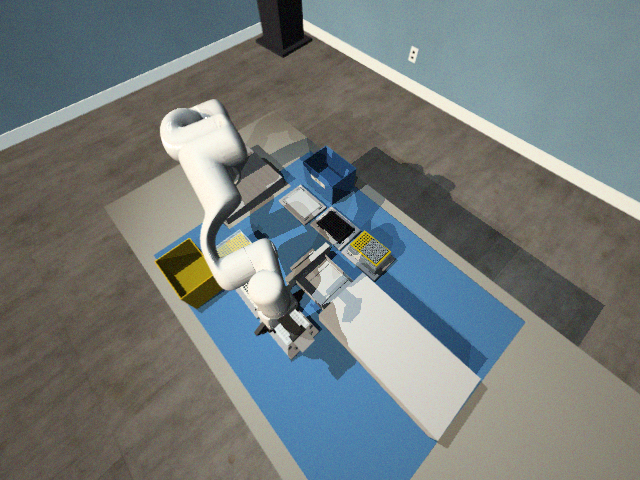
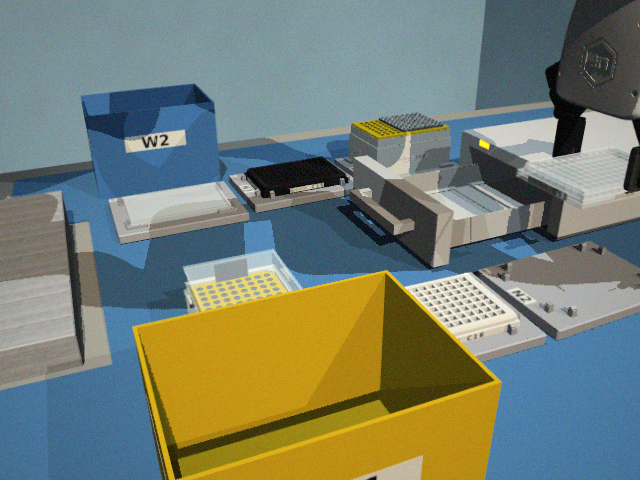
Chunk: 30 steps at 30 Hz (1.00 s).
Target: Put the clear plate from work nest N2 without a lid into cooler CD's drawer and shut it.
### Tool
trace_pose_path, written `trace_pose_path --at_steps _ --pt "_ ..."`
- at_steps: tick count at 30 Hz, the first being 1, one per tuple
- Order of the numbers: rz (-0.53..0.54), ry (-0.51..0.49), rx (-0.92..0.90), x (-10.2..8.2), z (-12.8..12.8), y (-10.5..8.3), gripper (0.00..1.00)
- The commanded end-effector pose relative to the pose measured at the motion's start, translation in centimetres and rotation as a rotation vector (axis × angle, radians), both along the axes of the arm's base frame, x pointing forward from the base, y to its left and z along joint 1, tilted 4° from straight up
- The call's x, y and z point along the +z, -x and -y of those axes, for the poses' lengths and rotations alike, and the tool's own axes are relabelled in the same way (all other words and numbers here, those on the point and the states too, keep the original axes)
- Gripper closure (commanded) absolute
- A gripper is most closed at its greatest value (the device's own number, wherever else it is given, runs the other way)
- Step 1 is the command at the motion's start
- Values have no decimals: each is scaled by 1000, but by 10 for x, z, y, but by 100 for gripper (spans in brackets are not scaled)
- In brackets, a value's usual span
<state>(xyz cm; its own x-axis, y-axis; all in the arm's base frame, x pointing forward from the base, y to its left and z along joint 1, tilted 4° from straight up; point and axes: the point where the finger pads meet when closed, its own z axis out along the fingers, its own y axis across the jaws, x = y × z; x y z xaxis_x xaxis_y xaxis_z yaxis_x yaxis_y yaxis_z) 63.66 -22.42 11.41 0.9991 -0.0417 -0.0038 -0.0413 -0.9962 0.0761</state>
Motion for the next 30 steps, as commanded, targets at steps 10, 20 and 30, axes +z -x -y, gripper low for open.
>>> trace_pose_path --at_steps 10,20,30 --pt "5 2 0 22 -1 -1 100" --pt "5 2 0 22 -1 -1 100" --pt "-18 0 299 21 -25 0 100"
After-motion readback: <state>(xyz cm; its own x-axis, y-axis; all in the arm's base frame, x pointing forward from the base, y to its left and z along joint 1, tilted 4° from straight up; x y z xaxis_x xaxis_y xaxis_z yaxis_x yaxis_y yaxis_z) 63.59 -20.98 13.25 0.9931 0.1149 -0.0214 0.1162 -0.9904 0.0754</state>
